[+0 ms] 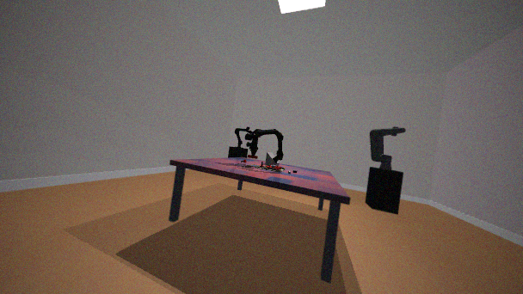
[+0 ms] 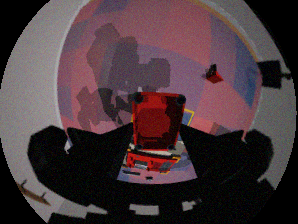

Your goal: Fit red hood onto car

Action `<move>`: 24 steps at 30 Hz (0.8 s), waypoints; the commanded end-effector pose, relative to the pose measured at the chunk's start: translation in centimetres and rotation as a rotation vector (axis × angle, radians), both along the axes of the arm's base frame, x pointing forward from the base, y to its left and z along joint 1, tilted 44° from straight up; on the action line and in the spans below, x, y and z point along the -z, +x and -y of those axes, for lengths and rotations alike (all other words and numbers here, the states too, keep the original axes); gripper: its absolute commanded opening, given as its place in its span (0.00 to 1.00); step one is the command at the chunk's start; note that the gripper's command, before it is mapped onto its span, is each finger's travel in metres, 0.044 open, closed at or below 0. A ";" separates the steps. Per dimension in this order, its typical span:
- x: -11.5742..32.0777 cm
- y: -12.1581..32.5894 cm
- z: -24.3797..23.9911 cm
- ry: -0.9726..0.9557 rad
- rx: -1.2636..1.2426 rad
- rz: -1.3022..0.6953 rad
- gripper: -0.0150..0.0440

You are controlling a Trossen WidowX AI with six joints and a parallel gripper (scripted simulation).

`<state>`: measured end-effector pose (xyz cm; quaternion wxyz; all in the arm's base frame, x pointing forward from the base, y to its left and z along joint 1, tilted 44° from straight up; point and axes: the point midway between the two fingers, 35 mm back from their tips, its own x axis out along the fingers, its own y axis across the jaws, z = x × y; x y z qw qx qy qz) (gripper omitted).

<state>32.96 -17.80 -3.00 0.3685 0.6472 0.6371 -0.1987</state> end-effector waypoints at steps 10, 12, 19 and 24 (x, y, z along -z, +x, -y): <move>0.1 -0.2 0.0 0.034 0.224 -0.213 0.25; 0.1 -0.2 0.0 0.039 0.259 -0.246 0.25; 0.1 -0.3 0.0 0.058 0.383 -0.361 0.25; 0.1 -0.3 0.0 0.071 0.471 -0.443 0.25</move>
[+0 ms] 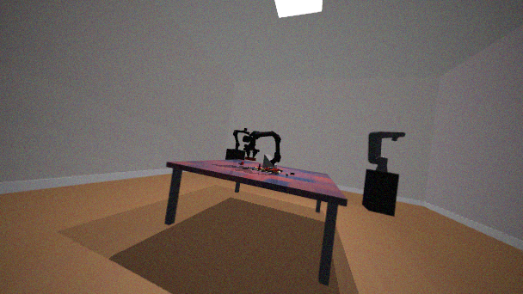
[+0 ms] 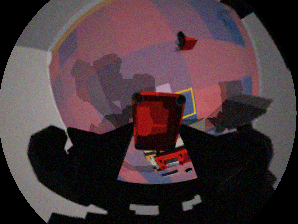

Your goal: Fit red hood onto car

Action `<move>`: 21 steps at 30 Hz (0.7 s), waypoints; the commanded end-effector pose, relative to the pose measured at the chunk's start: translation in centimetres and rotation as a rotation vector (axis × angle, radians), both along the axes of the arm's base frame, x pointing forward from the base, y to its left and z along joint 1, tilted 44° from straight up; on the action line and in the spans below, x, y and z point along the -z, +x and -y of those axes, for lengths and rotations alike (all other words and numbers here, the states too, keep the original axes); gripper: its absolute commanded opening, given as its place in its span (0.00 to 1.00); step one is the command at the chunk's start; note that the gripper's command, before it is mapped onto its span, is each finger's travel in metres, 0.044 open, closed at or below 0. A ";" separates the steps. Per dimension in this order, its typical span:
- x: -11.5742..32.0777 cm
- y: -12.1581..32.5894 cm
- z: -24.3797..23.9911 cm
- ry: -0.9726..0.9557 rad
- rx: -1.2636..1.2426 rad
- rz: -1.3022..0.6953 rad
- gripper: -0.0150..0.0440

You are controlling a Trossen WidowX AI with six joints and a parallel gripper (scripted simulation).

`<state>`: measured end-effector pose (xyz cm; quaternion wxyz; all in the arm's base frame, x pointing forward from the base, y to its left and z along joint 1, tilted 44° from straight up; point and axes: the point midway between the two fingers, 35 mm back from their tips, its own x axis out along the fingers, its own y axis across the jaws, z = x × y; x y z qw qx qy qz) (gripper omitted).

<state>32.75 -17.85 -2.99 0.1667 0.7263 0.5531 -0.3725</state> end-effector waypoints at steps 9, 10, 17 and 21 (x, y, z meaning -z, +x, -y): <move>0.1 -0.2 0.0 0.031 0.206 -0.197 0.25; 0.1 -0.2 0.0 0.034 0.223 -0.213 0.25; 0.1 -0.3 0.0 0.053 0.347 -0.328 0.25; 0.1 -0.3 0.0 0.064 0.417 -0.394 0.25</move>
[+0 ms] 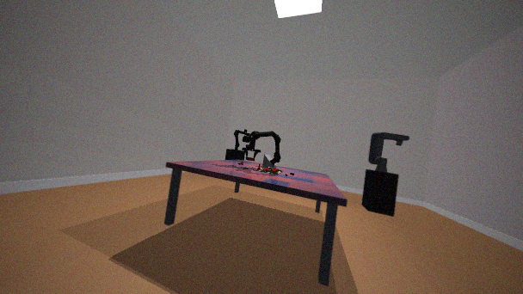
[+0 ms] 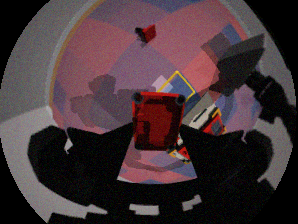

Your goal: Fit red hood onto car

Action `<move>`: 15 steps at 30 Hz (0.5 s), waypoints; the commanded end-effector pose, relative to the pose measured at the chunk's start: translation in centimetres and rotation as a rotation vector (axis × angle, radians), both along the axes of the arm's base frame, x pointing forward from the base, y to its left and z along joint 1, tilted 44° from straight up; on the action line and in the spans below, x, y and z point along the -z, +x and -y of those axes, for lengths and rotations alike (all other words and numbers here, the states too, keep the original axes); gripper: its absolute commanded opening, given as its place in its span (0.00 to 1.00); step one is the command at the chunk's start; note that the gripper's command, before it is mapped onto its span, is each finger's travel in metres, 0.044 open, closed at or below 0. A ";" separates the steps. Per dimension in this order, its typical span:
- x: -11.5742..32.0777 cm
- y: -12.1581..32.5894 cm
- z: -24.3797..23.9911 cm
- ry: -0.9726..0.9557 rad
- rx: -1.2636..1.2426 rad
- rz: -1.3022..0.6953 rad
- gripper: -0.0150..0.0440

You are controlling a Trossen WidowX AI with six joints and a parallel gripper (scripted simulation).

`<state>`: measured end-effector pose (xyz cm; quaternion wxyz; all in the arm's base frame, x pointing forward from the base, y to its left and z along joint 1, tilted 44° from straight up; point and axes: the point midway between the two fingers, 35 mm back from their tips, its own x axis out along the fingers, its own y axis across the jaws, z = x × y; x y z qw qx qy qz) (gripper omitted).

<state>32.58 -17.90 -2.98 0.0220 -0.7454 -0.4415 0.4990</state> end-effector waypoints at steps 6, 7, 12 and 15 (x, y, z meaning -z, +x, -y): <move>0.1 -0.2 0.0 0.023 0.153 -0.148 0.25; 0.1 -0.2 0.0 0.026 0.170 -0.164 0.25; 0.1 -0.2 0.0 0.040 0.258 -0.246 0.25; 0.1 -0.3 0.0 0.048 0.311 -0.295 0.25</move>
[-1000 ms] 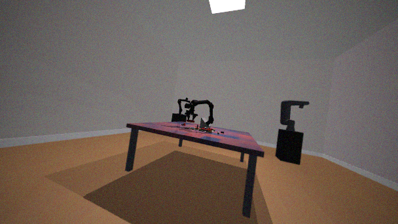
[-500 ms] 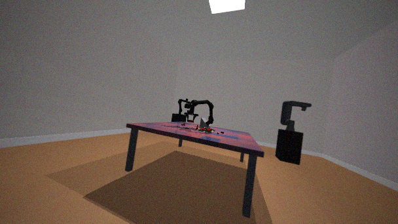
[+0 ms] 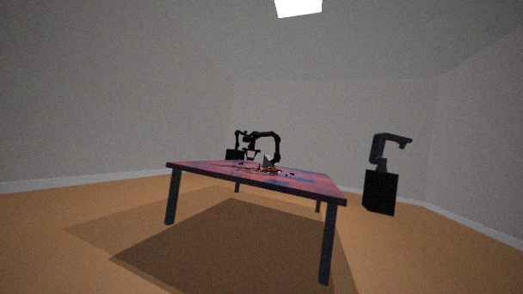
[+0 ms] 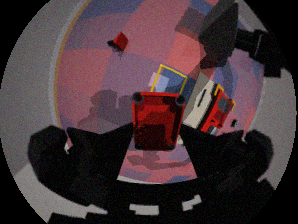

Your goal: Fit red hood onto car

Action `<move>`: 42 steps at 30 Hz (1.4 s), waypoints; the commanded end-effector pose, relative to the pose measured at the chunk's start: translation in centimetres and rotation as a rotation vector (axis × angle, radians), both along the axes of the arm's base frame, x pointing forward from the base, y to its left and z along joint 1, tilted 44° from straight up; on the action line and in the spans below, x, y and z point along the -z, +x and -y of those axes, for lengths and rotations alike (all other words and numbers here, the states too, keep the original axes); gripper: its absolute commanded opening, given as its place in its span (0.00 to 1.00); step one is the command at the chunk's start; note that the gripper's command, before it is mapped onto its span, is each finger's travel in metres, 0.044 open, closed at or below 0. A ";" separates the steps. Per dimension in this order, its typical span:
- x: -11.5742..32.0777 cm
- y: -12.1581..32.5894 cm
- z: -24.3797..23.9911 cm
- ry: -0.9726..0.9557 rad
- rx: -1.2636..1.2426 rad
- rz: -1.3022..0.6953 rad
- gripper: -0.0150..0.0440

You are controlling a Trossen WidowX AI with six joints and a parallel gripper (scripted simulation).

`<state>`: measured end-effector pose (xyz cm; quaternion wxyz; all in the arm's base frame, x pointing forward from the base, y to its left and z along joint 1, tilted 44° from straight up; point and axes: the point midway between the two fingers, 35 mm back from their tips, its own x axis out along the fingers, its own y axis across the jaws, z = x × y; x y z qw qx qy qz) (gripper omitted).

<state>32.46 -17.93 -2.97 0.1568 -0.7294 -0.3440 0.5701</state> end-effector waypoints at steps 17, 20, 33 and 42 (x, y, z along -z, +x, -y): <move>0.1 -0.3 0.0 0.054 0.346 -0.328 0.25; 0.1 -0.3 0.0 0.062 0.399 -0.377 0.25; 0.3 -0.3 -0.1 0.083 0.531 -0.501 0.25; 3.4 0.3 -2.9 0.083 0.531 -0.500 0.25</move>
